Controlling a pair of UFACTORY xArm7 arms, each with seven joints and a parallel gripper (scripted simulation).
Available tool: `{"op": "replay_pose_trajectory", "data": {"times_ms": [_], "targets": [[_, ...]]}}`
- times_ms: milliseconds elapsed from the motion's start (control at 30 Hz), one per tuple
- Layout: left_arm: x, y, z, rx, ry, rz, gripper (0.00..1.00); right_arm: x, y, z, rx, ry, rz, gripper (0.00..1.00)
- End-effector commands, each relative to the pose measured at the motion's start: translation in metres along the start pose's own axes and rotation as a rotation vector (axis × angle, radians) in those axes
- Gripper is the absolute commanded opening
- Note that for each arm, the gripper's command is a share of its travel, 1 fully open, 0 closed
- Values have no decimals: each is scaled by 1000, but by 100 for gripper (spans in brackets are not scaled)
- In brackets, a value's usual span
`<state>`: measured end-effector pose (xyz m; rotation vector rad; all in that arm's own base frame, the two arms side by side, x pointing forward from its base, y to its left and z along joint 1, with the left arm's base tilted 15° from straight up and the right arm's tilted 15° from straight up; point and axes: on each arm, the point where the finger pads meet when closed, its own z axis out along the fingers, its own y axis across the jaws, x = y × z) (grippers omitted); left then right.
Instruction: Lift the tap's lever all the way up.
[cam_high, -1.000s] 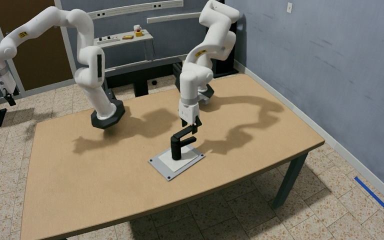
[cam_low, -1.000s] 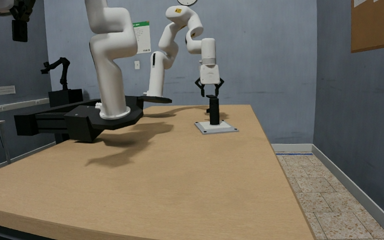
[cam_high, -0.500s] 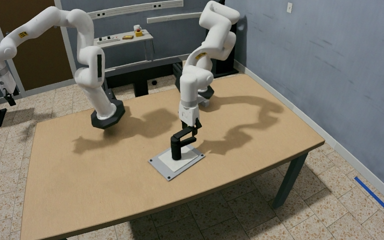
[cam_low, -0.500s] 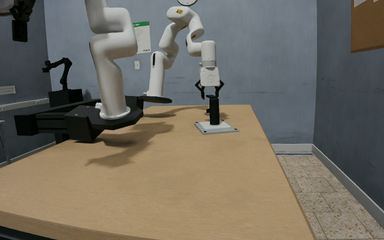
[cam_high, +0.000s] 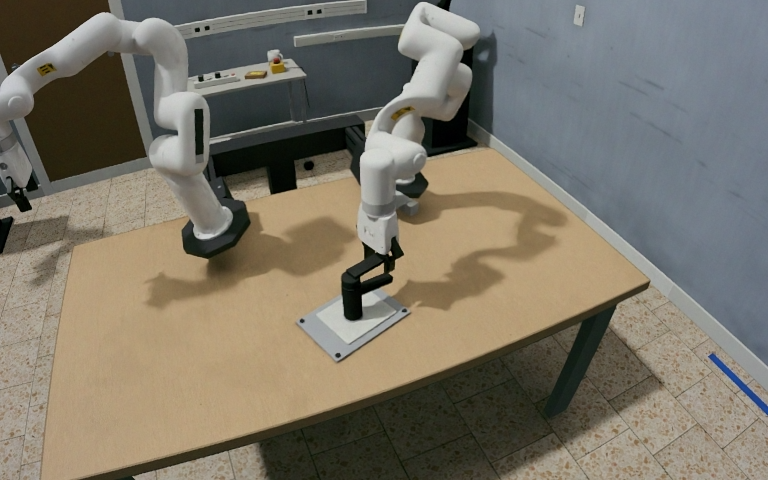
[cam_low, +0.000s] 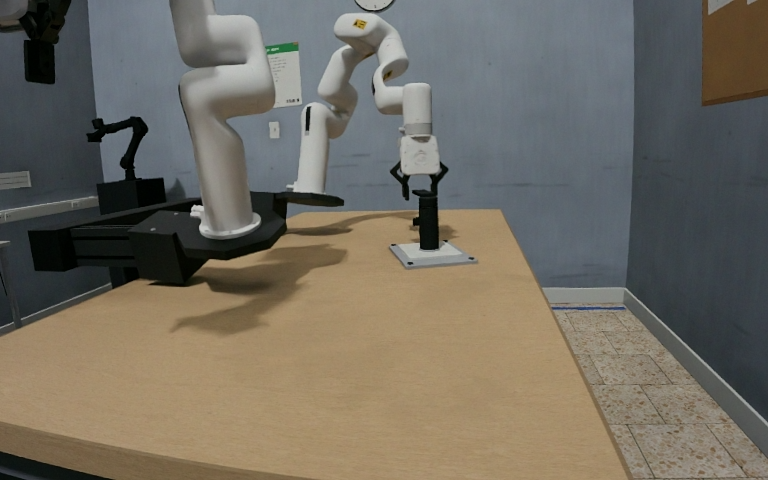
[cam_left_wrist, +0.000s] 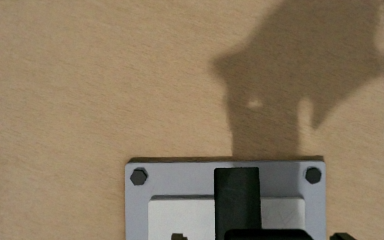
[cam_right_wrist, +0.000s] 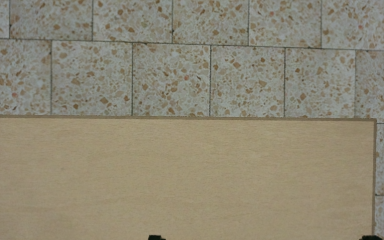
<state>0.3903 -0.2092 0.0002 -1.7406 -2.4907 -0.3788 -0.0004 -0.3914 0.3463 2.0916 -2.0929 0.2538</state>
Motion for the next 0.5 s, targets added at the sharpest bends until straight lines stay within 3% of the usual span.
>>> {"op": "replay_pose_trajectory", "data": {"times_ms": [0,233,267,467], "targets": [[-1,1,-2,-3,-4,0,74,1,0,-2,1,4,0,100],[-1,1,-2,-3,-4,0,74,1,0,-2,1,4,0,100],[-1,1,-2,-3,-4,0,0,1,0,-2,1,4,0,100],[-1,1,-2,-3,-4,0,0,1,0,-2,1,4,0,100]]}}
